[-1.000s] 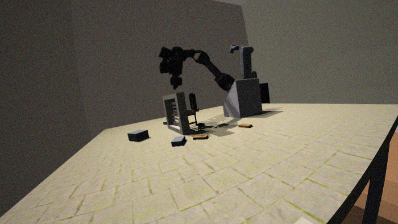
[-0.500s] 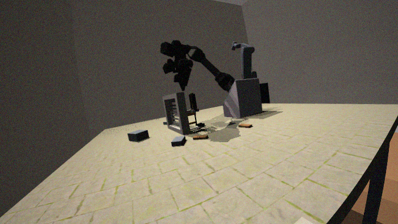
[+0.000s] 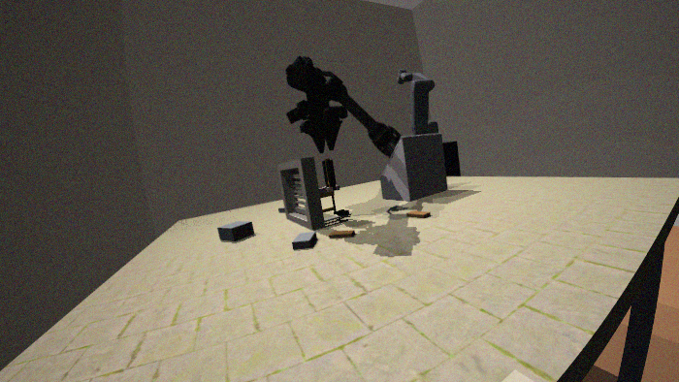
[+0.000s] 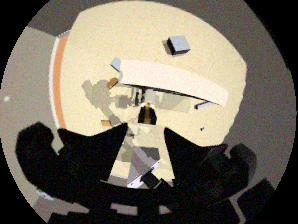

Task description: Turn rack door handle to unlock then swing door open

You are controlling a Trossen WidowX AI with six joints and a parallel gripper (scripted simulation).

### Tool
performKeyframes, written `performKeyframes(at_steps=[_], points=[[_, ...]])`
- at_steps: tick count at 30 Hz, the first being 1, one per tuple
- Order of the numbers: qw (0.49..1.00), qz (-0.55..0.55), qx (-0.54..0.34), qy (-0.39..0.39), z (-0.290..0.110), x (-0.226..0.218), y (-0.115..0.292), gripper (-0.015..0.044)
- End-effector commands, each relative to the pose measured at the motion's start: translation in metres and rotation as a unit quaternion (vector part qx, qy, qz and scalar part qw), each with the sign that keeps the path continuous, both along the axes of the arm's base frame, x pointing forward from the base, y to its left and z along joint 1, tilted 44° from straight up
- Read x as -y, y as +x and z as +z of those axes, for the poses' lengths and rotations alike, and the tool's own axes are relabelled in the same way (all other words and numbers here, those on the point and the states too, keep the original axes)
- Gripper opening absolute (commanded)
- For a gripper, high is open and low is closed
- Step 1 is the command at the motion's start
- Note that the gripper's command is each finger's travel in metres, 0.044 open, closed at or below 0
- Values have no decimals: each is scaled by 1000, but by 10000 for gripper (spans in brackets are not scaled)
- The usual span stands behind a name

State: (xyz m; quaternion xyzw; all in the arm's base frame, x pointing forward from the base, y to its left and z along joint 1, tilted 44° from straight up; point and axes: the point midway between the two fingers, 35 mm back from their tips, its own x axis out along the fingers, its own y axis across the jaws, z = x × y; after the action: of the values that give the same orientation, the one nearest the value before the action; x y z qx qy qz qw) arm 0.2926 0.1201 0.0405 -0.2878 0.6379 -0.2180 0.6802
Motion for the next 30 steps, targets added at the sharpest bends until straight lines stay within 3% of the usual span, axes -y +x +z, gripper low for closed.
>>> performKeyframes(at_steps=[1, 30], points=[[1000, 1, 1, -10, 1, 0, 1, 284], [1000, 1, 1, -10, -33, 31, 7, 284]])
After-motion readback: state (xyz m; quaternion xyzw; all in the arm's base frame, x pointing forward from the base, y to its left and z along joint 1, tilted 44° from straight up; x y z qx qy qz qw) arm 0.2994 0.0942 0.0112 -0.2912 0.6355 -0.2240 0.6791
